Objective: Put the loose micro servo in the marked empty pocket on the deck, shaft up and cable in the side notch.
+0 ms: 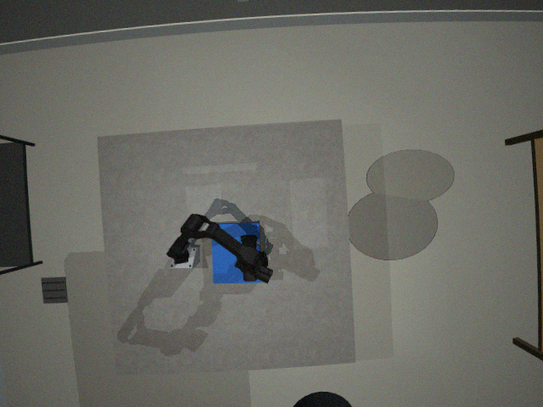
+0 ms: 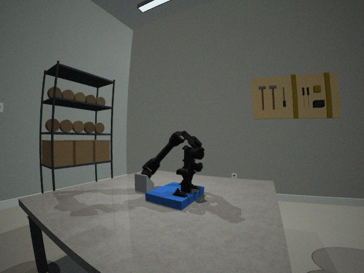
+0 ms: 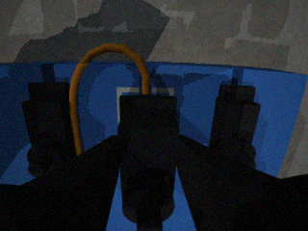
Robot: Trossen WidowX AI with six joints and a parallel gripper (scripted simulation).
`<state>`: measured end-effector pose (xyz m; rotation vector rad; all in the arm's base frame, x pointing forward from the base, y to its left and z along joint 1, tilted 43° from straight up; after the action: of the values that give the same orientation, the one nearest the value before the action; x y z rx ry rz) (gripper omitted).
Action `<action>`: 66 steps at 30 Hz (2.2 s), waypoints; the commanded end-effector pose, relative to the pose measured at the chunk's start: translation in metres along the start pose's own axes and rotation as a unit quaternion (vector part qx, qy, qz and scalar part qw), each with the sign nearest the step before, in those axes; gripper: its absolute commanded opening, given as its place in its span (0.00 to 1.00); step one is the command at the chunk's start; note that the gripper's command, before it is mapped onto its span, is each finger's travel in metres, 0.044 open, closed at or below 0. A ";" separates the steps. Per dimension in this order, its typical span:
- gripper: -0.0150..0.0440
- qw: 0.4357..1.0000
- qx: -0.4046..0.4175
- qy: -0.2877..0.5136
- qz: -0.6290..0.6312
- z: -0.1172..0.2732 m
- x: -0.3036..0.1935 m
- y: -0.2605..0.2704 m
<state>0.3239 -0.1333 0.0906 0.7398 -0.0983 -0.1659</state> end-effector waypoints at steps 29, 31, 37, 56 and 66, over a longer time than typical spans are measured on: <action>0.25 1.000 0.002 -0.001 -0.002 -0.027 0.000 0.000; 0.25 1.000 0.002 -0.001 -0.002 -0.029 0.000 0.000; 0.25 1.000 0.002 -0.001 -0.002 -0.035 0.000 0.000; 0.57 1.000 0.002 -0.001 -0.002 -0.042 0.000 0.000; 0.57 1.000 0.001 -0.001 -0.002 -0.007 -0.002 0.000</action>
<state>0.3235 -0.1258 0.0806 0.7472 -0.0962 -0.1781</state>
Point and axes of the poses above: the point midway between the two fingers, 35 mm back from their tips, its own z axis back along the fingers, its own y axis across the jaws, x = y × z, the point moved 6 cm from there along z, back along the fingers
